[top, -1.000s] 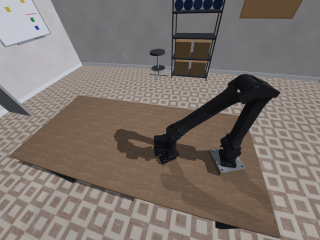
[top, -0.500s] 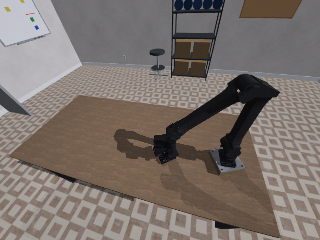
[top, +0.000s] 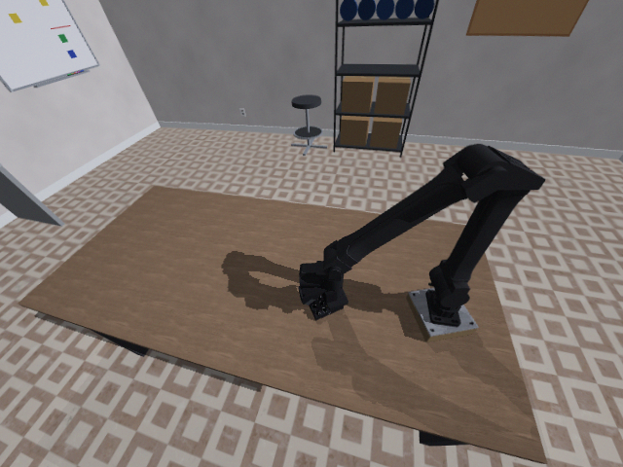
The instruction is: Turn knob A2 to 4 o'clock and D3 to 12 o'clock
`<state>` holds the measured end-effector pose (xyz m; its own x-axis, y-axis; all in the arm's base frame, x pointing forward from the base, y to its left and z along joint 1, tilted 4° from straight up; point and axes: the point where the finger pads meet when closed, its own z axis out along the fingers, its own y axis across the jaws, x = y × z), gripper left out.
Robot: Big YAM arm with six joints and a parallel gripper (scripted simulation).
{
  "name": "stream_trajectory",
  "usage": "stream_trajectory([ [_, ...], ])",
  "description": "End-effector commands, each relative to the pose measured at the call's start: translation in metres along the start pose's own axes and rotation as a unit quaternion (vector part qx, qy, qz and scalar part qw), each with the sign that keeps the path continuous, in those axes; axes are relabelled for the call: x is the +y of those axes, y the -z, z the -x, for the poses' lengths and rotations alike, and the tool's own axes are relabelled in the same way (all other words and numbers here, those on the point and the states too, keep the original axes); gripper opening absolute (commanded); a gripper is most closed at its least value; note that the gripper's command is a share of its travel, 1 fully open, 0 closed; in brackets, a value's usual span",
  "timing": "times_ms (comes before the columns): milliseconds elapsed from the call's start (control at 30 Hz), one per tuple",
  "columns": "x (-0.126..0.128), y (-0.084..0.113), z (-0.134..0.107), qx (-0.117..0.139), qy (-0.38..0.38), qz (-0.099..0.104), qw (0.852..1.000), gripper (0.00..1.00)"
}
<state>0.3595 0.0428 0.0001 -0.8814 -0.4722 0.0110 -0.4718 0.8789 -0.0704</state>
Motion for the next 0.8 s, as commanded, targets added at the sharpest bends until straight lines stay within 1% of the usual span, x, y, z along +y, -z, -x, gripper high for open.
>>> stream_trajectory([
  [0, -0.0071, 0.0011, 0.0030, -0.008, -0.027, -0.004, 1.000, 0.07],
  [167, -0.0071, 0.0011, 0.0030, -0.008, -0.054, -0.004, 0.998, 0.07],
  [233, -0.0071, 0.0011, 0.0030, -0.008, -0.054, -0.004, 0.998, 0.07],
  [400, -0.0071, 0.0011, 0.0030, -0.009, -0.092, -0.004, 0.996, 0.07],
  [567, -0.0073, 0.0011, 0.0030, -0.009, -0.139, -0.004, 0.990, 0.07],
  [733, -0.0074, 0.0011, 0.0029, -0.009, -0.193, -0.003, 0.981, 0.07],
  [767, -0.0074, 0.0011, 0.0029, -0.009, -0.193, -0.003, 0.981, 0.07],
])
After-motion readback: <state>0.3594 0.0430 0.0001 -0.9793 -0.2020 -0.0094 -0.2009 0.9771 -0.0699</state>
